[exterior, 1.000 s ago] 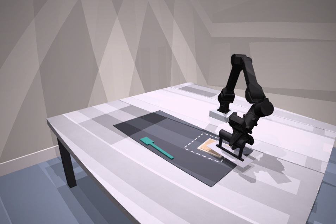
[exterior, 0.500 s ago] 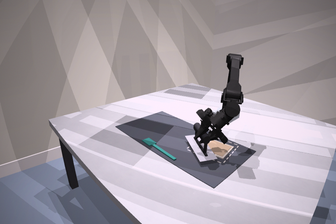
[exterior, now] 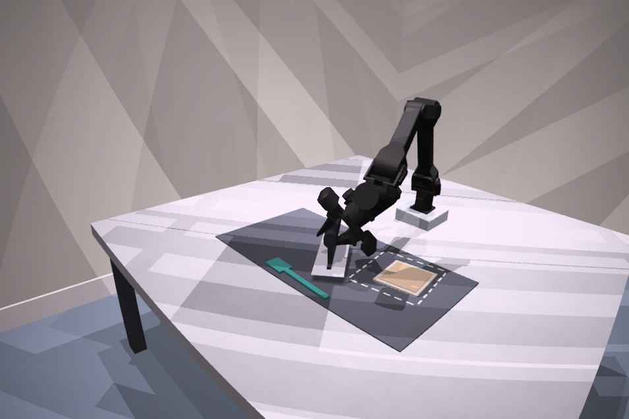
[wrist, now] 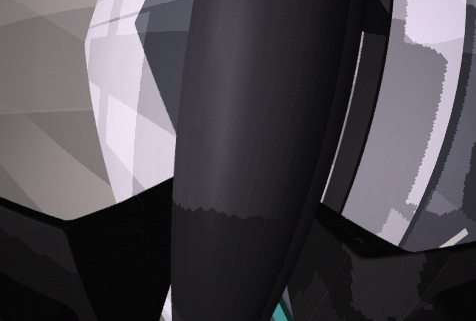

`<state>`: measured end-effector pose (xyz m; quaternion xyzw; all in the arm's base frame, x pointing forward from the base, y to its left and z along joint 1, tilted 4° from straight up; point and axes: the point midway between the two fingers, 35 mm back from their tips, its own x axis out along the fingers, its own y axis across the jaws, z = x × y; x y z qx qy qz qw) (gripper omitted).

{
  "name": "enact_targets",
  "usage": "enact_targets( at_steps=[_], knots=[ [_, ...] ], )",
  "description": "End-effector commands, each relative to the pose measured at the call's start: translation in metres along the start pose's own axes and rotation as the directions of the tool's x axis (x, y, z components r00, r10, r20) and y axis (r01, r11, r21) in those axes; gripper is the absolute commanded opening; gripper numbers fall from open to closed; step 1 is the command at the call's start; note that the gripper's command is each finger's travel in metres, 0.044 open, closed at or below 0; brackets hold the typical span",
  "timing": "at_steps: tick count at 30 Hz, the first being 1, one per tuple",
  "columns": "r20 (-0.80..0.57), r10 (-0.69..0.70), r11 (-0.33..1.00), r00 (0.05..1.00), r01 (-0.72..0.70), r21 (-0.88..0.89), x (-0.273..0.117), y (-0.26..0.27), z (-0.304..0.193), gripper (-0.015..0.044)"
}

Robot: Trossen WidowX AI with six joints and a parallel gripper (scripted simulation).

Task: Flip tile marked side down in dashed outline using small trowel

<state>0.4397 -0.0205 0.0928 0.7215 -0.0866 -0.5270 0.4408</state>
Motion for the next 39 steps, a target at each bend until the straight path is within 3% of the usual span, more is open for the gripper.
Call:
enact_targets(
  at_steps=[1,22,39],
  knots=[
    [0.08,0.01,0.997,0.997,-0.016,0.076,0.017,0.019,0.025,0.0],
    [0.469,-0.068,0.884,0.881,-0.165,0.437,0.081,0.086,0.182,0.0],
    [0.478,-0.072,0.879,0.876,-0.171,0.446,0.096,0.073,0.185,0.0]
  ],
)
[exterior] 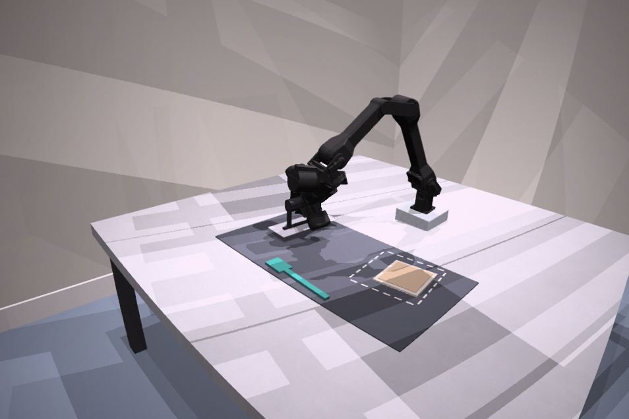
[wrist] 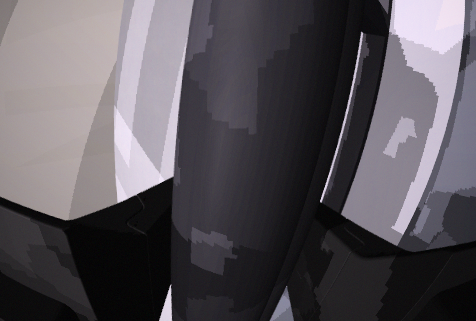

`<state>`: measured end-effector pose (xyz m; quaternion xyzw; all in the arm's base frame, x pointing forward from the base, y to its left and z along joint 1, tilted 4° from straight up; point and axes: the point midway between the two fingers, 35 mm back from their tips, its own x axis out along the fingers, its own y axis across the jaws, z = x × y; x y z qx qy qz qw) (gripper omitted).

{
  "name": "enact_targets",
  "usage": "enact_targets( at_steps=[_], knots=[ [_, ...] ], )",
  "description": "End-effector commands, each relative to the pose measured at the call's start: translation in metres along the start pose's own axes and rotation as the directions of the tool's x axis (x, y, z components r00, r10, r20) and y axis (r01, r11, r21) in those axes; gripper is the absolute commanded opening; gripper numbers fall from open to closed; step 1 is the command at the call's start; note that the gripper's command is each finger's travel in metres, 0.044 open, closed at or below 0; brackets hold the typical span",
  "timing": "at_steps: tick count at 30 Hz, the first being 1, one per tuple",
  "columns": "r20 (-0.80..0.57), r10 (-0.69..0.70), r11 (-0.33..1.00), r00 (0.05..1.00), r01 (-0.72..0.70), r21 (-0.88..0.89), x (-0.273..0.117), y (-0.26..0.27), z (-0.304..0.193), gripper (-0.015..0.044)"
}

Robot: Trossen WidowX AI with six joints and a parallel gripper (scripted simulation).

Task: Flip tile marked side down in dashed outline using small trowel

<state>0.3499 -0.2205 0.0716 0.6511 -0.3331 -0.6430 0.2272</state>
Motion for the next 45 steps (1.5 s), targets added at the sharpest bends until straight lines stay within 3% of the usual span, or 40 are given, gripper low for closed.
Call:
enact_targets(
  at_steps=[1,12,24,33,40,45],
  knots=[
    [-0.002,0.011,1.0,1.0,-0.011,0.007,0.003,-0.002,-0.001,0.0],
    [-0.002,0.01,1.0,1.0,-0.01,0.007,0.012,-0.013,-0.001,0.0],
    [-0.002,0.01,1.0,1.0,-0.01,0.007,0.012,-0.013,-0.001,0.03],
    [-0.002,0.01,1.0,1.0,-0.01,0.007,0.011,-0.013,-0.001,0.03],
    [-0.002,0.003,1.0,1.0,-0.003,0.006,-0.042,-0.015,-0.001,0.03],
    [-0.002,0.002,1.0,1.0,-0.002,0.005,-0.055,-0.009,0.003,0.03]
  ],
)
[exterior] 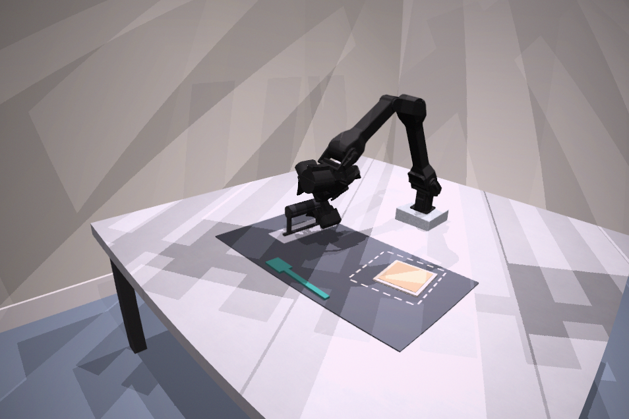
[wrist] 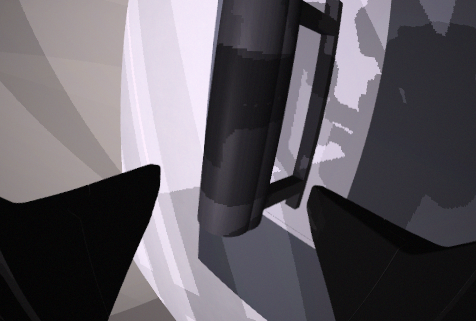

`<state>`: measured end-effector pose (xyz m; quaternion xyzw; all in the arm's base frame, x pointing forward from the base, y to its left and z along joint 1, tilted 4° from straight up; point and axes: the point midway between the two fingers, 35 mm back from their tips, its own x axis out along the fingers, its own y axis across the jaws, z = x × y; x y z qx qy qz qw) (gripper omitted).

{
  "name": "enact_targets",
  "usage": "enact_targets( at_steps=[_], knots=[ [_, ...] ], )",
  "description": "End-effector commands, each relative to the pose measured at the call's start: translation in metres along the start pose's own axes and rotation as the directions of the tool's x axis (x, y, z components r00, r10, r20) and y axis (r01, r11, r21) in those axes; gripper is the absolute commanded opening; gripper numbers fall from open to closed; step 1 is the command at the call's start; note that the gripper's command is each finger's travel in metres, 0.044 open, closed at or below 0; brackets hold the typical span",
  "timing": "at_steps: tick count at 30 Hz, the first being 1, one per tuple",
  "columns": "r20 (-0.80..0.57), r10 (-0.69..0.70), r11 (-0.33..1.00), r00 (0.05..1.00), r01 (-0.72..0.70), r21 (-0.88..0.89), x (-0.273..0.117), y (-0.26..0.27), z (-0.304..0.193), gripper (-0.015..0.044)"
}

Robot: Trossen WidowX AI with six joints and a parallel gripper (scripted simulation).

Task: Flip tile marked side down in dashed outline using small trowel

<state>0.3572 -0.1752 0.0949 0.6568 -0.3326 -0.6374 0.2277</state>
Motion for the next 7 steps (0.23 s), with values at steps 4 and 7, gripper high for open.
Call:
enact_targets(
  at_steps=[4,7],
  knots=[
    [0.012,0.0,1.0,1.0,0.0,-0.004,-0.049,0.039,0.035,0.03],
    [0.012,-0.001,1.0,1.0,0.001,-0.006,-0.072,0.058,0.056,0.03]
  ],
)
